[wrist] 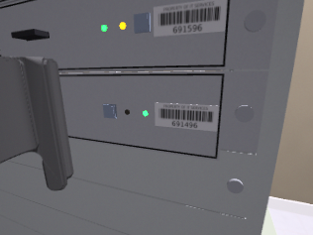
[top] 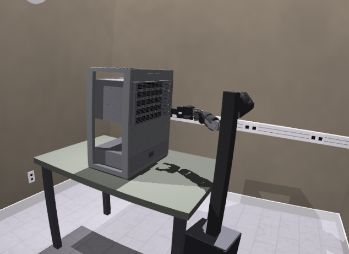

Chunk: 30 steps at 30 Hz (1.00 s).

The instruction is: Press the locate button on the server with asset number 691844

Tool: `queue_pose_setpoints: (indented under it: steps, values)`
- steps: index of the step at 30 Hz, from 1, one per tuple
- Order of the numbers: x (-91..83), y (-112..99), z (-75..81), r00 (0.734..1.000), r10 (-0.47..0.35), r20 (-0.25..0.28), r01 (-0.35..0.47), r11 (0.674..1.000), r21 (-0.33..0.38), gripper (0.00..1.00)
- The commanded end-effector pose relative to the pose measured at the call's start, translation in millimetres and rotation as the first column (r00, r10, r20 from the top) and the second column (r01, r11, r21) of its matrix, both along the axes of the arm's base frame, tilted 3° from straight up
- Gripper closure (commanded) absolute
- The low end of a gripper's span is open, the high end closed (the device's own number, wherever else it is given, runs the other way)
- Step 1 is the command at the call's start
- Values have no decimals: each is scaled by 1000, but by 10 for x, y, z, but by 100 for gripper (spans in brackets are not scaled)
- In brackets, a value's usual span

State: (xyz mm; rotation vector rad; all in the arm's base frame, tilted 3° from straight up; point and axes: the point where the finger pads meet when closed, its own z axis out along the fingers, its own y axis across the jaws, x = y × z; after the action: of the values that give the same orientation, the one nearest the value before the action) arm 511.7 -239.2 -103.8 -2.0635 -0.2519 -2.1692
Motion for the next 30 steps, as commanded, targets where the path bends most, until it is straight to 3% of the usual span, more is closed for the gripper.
queue_pose_setpoints:
  steps: [1, 9, 30]
  values:
    - [8, 0, 8, 1000, -4, 3, 4, 1000, -1, 40]
    - [-39, -10, 6, 1000, -4, 3, 4, 1000, -1, 40]
    - [-448, -98, -15, 1000, -4, 3, 4, 1000, -1, 40]
